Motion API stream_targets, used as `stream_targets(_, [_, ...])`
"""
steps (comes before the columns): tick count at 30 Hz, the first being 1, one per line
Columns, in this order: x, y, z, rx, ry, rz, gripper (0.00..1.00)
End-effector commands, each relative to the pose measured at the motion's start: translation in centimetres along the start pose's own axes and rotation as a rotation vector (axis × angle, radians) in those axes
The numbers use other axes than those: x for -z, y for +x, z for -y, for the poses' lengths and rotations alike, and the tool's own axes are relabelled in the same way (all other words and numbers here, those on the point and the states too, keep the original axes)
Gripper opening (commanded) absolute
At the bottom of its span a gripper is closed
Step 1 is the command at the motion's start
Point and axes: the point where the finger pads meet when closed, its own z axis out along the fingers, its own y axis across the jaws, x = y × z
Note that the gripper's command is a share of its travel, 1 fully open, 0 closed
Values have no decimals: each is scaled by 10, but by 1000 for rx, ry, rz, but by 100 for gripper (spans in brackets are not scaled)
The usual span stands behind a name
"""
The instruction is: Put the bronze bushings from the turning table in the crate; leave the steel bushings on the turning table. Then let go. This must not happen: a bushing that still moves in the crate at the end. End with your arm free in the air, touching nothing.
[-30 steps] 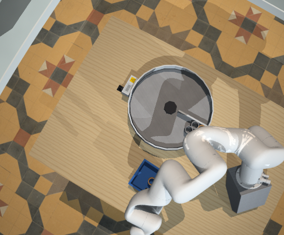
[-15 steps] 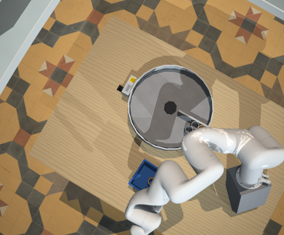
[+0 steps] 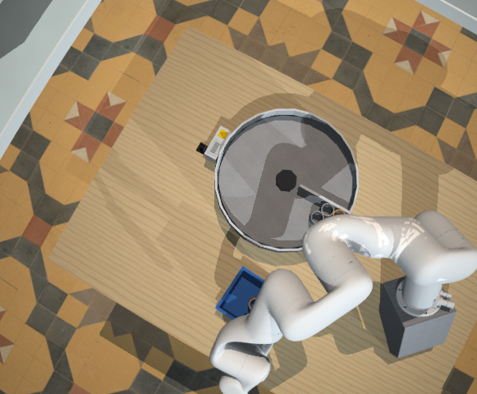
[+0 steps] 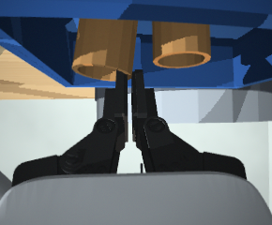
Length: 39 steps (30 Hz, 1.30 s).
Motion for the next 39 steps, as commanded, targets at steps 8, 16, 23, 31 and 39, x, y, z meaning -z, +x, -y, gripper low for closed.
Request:
stream_targets(8, [1,1,-1,-2,-1,-3,0])
stream_targets(16, [1,1,-1,-2,-1,-3,0])
stream_targets(23, [0,1,-1,-2,-1,-3,0])
stream_targets(31, [-2,3,-1,-2,-1,-3,0])
stream_targets(39, [-3,4,-1,-2,-1,-3,0])
